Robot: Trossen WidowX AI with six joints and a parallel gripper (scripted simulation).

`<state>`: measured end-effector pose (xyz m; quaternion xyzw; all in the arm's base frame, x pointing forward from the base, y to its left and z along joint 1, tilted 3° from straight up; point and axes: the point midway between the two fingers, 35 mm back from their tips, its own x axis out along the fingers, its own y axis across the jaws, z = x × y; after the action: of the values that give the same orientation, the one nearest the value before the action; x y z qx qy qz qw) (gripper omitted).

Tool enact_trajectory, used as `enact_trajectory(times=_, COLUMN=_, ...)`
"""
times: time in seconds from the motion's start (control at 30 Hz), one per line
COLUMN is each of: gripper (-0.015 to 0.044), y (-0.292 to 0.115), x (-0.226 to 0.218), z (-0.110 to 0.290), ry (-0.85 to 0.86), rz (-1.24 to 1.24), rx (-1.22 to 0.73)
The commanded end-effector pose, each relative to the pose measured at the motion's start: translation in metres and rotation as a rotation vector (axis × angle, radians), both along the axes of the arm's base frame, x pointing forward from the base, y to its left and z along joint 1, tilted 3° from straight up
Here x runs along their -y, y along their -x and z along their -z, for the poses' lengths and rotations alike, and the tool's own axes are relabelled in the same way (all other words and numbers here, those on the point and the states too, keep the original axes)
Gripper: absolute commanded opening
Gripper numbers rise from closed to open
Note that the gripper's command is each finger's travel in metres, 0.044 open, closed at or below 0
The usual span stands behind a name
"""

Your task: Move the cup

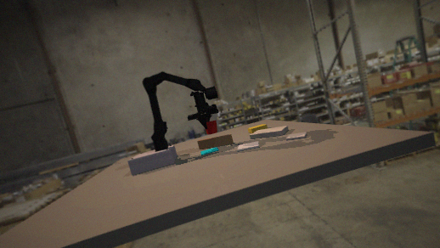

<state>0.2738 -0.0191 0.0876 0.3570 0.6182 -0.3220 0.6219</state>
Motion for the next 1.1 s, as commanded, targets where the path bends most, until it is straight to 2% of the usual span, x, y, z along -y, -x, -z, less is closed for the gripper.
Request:
enact_trajectory(times=0.0, gripper=0.0, y=0.005, x=0.006, z=0.0, ry=-0.003, rz=-0.002, rx=0.005)
enact_trajectory(times=1.07, gripper=0.0, y=0.04, x=0.059, z=0.001, ry=0.001, rz=-0.002, rx=0.003)
